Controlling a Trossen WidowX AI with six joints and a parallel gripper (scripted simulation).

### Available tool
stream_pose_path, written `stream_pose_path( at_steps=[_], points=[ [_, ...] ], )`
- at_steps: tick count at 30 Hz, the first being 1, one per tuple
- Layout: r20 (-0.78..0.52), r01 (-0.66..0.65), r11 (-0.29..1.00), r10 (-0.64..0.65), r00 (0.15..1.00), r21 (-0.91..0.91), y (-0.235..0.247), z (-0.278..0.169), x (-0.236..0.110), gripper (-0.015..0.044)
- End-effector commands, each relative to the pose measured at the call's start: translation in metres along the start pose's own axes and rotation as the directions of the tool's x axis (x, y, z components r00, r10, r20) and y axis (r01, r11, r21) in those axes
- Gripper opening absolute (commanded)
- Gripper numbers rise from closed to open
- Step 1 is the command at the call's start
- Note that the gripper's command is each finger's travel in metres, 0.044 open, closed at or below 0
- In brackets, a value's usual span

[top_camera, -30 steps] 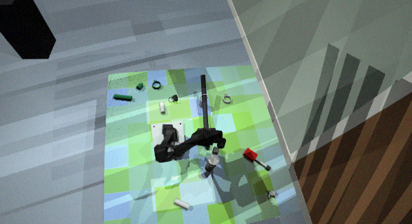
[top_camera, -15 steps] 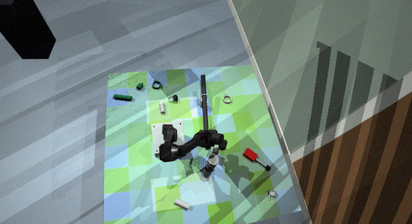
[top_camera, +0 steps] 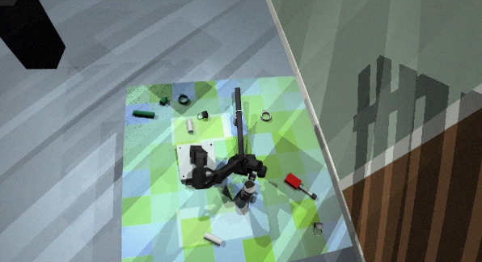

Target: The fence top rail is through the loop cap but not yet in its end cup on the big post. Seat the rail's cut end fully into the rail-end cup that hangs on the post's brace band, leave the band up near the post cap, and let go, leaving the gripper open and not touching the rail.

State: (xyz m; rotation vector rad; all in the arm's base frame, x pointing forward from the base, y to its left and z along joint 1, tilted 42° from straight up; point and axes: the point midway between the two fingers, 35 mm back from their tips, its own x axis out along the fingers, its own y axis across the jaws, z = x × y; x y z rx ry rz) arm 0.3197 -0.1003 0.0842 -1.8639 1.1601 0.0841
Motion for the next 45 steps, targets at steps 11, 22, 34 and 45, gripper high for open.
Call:
stream_pose_path(
  at_steps=[11,22,34,45],
  points=[
    [-0.001,-0.001,1.000,0.001,1.000,-0.007,0.002,-0.001,0.009,0.0230],
    [0.011,-0.001,1.000,0.001,1.000,-0.027,0.004,-0.001,0.008,0.0000],
    [0.057,0.002,0.994,0.004,0.998,-0.108,0.011,-0.002,0.004,0.0000],
    [0.095,0.007,0.985,0.010,0.995,-0.174,0.017,-0.003,0.000,0.0000]
  ],
)
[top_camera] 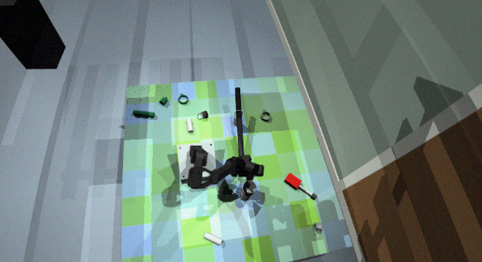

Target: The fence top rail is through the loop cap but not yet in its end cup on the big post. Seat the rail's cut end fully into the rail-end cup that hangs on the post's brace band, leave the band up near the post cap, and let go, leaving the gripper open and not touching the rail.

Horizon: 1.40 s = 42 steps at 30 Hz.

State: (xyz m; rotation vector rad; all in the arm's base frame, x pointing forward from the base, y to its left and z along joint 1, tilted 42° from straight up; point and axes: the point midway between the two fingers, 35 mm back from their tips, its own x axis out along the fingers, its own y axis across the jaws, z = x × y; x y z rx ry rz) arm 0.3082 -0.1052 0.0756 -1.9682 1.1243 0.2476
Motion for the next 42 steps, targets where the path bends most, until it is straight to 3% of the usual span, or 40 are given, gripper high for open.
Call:
stream_pose_path(
  at_steps=[1,27,42],
  points=[
    [0.020,-0.001,0.999,0.002,1.000,-0.040,0.003,0.000,-0.001,0.0000],
    [0.119,0.011,0.977,0.015,0.993,-0.212,0.019,-0.002,-0.011,0.0000],
    [0.117,0.011,0.978,0.014,0.993,-0.208,0.019,-0.002,-0.010,0.0000]
  ],
)
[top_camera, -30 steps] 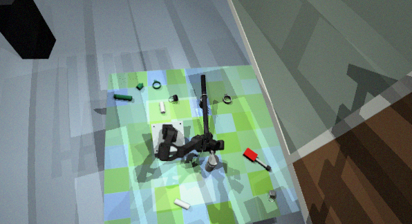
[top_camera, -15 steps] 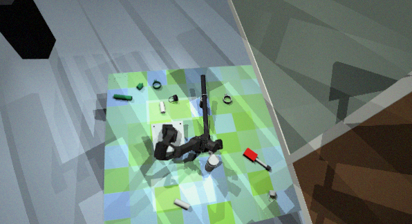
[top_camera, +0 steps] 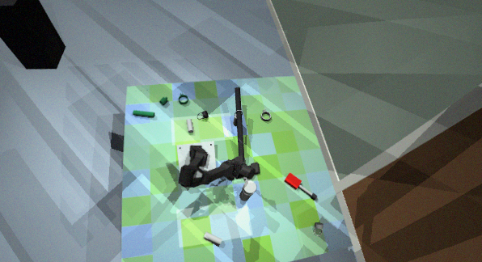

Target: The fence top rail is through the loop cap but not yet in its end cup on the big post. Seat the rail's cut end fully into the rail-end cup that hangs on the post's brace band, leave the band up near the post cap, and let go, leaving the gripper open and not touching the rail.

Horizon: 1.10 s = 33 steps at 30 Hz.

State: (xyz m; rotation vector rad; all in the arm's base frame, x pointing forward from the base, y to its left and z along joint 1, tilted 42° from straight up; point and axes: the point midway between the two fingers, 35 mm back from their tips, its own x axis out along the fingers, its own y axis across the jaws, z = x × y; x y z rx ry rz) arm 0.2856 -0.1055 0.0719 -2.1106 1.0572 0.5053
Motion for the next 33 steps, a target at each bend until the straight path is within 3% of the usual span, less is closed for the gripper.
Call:
stream_pose_path(
  at_steps=[1,16,33],
  points=[
    [-0.007,0.001,1.000,-0.001,1.000,0.012,-0.001,0.000,0.001,0.0000],
    [-0.010,0.000,1.000,0.001,1.000,0.013,-0.001,0.000,0.001,0.0000],
    [-0.001,-0.004,1.000,0.004,1.000,0.013,-0.008,0.012,-0.008,0.0440]
  ],
)
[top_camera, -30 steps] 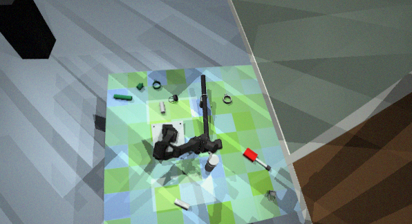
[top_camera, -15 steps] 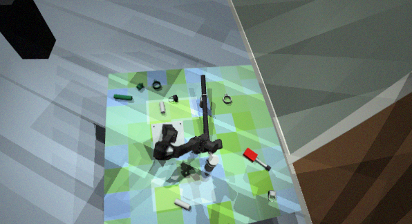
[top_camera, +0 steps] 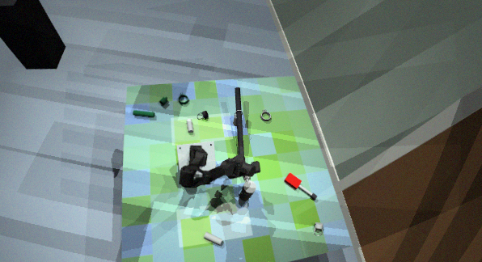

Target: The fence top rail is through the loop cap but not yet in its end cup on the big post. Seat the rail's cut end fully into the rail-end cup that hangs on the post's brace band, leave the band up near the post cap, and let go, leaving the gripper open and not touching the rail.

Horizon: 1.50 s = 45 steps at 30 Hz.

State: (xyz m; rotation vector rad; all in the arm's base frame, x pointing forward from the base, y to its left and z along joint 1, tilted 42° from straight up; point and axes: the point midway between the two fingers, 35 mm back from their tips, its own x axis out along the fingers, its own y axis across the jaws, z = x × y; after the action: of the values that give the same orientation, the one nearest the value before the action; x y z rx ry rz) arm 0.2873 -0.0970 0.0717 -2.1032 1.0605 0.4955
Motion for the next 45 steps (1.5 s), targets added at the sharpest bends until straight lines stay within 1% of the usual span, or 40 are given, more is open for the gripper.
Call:
stream_pose_path(
  at_steps=[1,13,16,18,21,26,32,36,45],
  points=[
    [0.004,-0.003,1.000,0.003,1.000,0.002,-0.004,0.008,-0.006,0.0440],
    [0.007,0.001,1.000,-0.001,1.000,-0.006,-0.016,0.032,-0.029,0.0440],
    [0.013,0.002,1.000,-0.002,1.000,0.002,-0.015,0.032,-0.026,0.0440],
    [0.027,-0.006,0.996,0.004,1.000,0.089,-0.019,0.040,-0.029,0.0440],
    [0.053,-0.030,0.960,0.016,0.998,0.279,-0.025,0.057,-0.038,0.0440],
    [0.079,-0.071,0.824,0.032,0.996,0.562,-0.034,0.085,-0.055,0.0440],
    [0.084,-0.090,0.562,0.037,0.996,0.822,-0.041,0.115,-0.079,0.0440],
    [0.078,-0.084,0.474,0.031,0.996,0.876,-0.043,0.129,-0.092,0.0440],
    [0.063,-0.064,0.195,0.011,0.998,0.979,-0.046,0.148,-0.113,0.0440]
  ],
)
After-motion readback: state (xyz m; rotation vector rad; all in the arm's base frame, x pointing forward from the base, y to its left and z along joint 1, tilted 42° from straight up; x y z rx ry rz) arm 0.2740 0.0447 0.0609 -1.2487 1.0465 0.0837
